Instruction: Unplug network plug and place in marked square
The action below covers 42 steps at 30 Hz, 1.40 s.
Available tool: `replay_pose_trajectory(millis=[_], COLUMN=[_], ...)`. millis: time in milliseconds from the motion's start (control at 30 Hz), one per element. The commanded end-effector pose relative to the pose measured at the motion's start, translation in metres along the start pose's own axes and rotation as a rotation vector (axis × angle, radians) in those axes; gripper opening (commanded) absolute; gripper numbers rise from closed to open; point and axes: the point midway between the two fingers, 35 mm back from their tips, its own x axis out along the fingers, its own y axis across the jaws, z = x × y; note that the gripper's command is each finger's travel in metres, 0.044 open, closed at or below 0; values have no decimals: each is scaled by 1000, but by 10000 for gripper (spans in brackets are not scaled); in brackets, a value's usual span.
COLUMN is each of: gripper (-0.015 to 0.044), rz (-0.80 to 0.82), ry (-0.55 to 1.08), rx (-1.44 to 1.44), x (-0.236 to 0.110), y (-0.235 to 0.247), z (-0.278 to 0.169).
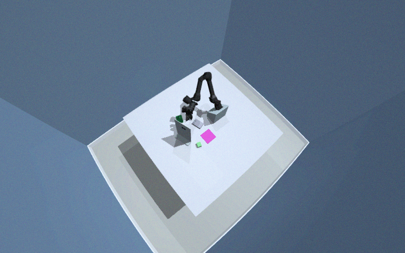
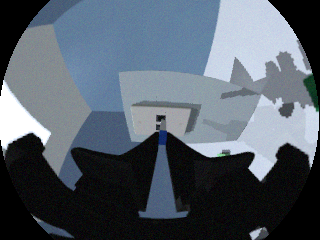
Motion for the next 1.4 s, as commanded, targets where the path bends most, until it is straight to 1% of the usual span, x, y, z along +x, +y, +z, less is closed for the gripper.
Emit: replay_pose_trajectory(millis=[0, 767, 967, 1367], gripper=[0, 0, 0, 0], rz=[-2, -2, -2, -2], ry=[5, 5, 3, 6], rx=[-2, -2, 0, 1], x=[-3, -14, -14, -26], y=[-1, -1, 15, 52], z=[-2, -2, -4, -18])
